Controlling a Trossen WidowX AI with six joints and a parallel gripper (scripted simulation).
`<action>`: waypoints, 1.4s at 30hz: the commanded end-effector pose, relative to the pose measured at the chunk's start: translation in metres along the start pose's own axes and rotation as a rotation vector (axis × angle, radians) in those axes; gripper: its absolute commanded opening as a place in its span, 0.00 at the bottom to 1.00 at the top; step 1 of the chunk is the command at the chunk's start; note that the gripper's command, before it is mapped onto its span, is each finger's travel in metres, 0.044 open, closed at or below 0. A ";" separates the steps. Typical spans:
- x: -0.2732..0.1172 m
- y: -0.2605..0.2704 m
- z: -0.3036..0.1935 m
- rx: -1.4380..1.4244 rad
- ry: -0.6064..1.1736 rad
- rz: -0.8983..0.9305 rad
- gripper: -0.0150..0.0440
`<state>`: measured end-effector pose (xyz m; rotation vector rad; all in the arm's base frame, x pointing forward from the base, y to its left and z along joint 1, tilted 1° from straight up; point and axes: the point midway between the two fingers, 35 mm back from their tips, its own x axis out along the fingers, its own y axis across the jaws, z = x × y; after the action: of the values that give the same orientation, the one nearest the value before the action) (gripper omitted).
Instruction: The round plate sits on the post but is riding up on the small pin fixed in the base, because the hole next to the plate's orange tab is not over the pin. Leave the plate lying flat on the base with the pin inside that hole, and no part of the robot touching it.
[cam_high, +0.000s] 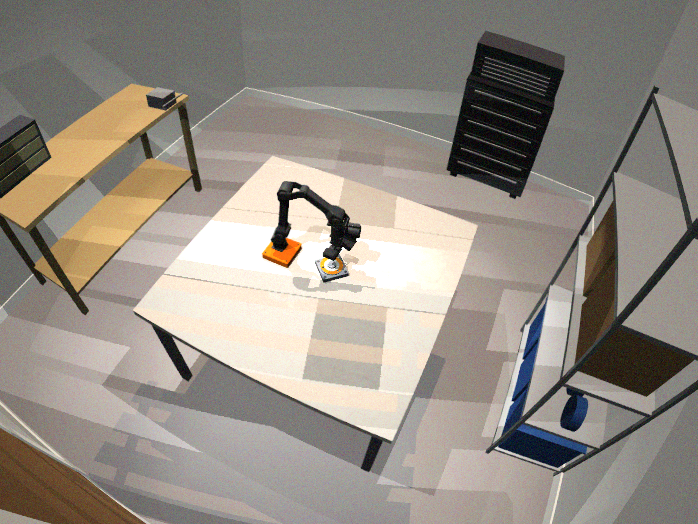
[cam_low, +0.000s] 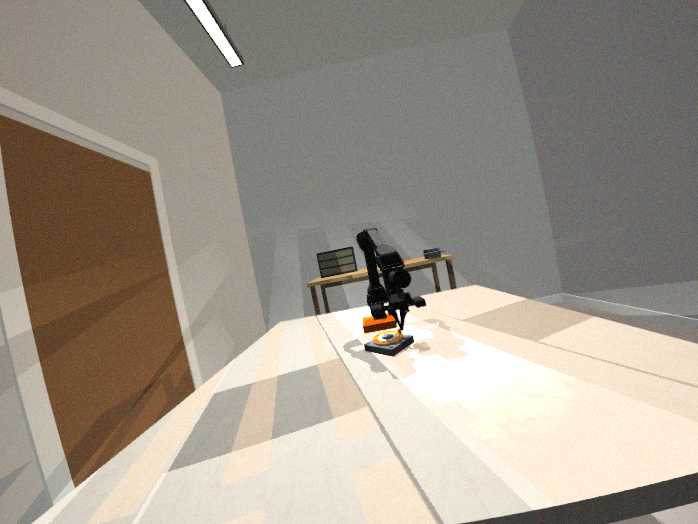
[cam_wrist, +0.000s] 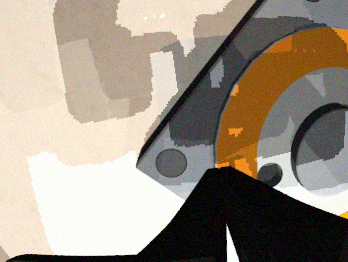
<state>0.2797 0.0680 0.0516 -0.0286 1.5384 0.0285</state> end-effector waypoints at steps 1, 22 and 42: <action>0.004 -0.001 -0.007 0.005 0.021 -0.005 0.25; 0.003 -0.005 -0.022 0.005 0.022 -0.005 0.25; -0.021 -0.007 -0.027 0.005 0.022 -0.005 0.25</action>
<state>0.2506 0.0593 0.0606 -0.0251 1.5717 0.0171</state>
